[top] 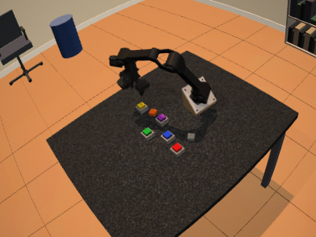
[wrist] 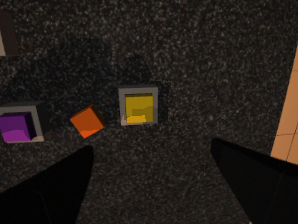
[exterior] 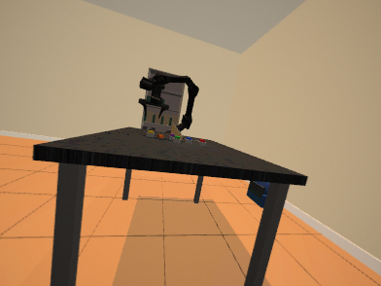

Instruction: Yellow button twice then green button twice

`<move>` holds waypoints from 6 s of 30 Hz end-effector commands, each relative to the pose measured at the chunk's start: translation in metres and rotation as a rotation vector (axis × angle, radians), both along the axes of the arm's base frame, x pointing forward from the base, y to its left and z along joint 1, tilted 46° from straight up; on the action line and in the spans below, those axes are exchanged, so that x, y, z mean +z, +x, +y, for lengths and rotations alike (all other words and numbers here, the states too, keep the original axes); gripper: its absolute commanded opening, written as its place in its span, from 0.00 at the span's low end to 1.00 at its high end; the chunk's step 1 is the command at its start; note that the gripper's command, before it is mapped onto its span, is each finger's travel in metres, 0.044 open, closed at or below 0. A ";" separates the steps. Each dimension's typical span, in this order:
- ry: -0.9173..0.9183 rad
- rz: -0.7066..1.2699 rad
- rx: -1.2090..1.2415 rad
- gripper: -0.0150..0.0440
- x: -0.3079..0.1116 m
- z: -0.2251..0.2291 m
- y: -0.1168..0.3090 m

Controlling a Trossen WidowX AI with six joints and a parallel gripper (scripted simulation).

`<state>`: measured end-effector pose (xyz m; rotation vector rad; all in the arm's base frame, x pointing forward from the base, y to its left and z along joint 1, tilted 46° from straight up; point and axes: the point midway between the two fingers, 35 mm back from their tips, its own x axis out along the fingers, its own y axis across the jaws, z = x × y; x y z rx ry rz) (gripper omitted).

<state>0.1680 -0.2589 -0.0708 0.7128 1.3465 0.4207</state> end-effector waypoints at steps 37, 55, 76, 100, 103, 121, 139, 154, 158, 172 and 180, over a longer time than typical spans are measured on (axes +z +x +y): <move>0.033 -0.013 -0.002 0.29 -0.054 0.056 0.016; 0.033 -0.013 -0.002 0.29 -0.067 0.069 0.019; 0.032 -0.012 -0.002 0.29 -0.043 0.046 0.012; 0.033 -0.013 -0.002 0.29 -0.064 0.066 0.019; 0.033 -0.013 -0.002 0.29 -0.066 0.069 0.019; 0.033 -0.013 -0.002 0.29 -0.067 0.069 0.019; 0.031 -0.010 -0.002 0.29 -0.002 0.005 0.000; 0.028 -0.010 -0.006 0.29 0.094 0.070 0.087; 0.042 -0.015 -0.002 0.29 0.125 0.102 0.107; 0.044 -0.017 -0.002 0.29 0.083 0.145 0.121; 0.044 -0.017 -0.002 0.29 0.080 0.148 0.122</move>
